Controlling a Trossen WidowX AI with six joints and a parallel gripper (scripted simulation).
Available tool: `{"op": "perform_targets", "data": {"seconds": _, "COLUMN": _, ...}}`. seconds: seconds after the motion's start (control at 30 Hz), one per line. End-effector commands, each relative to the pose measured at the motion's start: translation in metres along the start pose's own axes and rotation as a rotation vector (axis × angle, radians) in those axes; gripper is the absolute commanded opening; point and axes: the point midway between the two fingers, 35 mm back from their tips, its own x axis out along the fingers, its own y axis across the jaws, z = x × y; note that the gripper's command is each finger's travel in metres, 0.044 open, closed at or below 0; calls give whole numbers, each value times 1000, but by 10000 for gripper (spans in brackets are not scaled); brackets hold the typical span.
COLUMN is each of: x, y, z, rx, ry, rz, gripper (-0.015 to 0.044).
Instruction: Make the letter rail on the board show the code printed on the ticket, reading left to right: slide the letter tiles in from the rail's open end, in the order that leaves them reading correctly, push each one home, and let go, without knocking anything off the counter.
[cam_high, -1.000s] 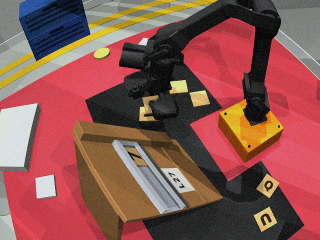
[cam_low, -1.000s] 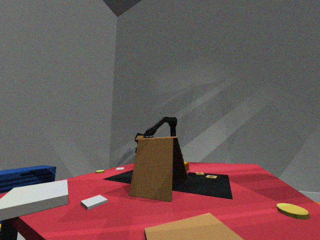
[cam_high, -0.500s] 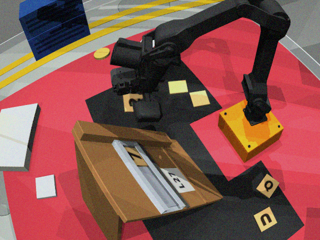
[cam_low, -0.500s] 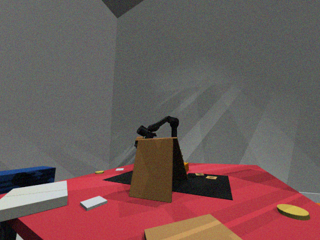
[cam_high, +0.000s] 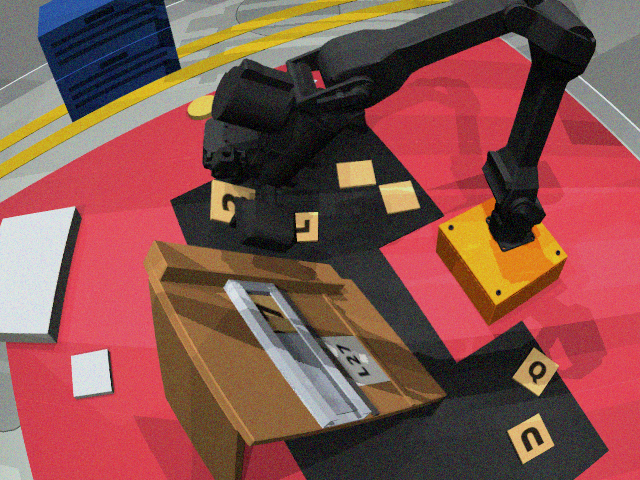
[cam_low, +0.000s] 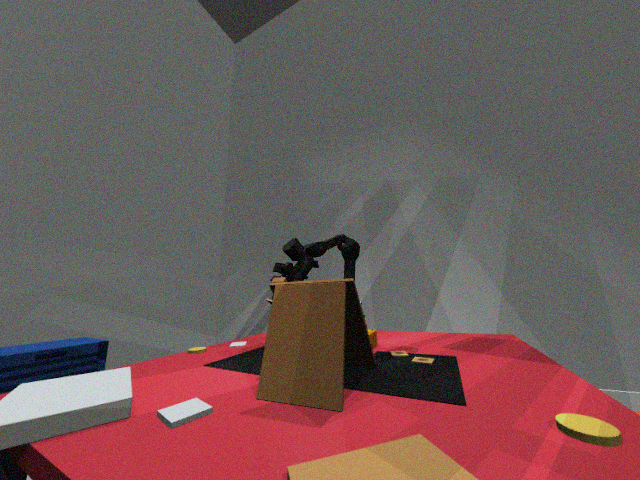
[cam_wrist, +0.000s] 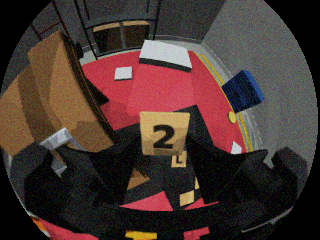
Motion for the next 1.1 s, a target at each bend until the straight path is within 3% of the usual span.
{"op": "perform_targets", "data": {"seconds": 0.0, "x": -10, "y": 8, "z": 13, "rx": 31, "ry": -51, "rz": 4, "gripper": 0}}
{"op": "perform_targets", "data": {"seconds": 0.47, "x": -53, "y": 49, "z": 53, "rx": 20, "ry": -245, "rz": 69, "gripper": 0}}
{"op": "perform_targets", "data": {"seconds": 1.07, "x": -84, "y": 145, "z": 44, "rx": -26, "ry": -277, "rz": 219, "gripper": 0}}
